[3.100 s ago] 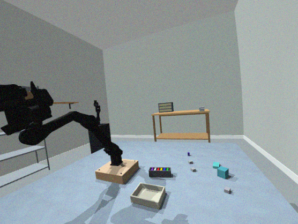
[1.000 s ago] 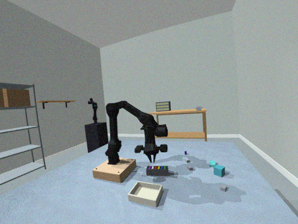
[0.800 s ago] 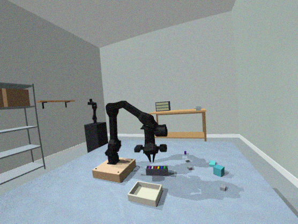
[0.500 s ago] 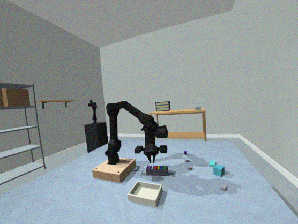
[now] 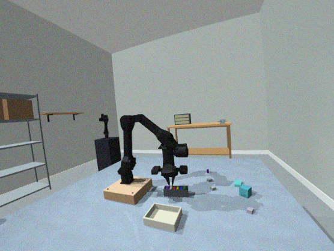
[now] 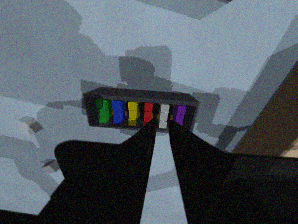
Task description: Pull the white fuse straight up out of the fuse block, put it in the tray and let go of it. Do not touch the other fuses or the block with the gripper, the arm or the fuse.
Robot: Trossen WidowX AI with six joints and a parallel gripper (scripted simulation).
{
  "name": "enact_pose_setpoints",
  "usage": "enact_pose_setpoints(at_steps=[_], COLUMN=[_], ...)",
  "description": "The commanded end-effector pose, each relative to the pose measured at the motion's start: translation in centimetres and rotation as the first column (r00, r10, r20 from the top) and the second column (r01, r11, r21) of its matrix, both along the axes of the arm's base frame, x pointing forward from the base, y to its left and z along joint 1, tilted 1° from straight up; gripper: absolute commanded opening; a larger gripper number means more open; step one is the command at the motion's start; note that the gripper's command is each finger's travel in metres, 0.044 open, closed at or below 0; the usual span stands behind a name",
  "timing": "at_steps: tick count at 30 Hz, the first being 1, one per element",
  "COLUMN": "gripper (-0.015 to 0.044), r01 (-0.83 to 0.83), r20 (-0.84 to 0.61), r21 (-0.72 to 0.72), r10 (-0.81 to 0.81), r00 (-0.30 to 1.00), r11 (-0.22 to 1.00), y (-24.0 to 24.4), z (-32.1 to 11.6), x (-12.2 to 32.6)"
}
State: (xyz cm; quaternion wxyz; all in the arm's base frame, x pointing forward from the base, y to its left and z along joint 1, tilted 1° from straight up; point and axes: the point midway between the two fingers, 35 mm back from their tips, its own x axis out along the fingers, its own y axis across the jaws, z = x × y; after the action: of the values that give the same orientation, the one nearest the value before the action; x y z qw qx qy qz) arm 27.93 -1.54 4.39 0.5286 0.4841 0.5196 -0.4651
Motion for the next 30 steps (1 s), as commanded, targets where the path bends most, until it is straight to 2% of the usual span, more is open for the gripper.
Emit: enact_pose_setpoints(at_steps=[1, 30], gripper=[0.0066, 0.0066], r01=[0.004, 0.004], r20=[-0.005, -0.005], r21=[-0.005, -0.004], r10=[-0.004, -0.004], r00=[1.0, 1.0], r11=[1.0, 1.0], y=[-0.1, 0.0], z=[-0.5, -1.9], x=[-0.2, -0.2])
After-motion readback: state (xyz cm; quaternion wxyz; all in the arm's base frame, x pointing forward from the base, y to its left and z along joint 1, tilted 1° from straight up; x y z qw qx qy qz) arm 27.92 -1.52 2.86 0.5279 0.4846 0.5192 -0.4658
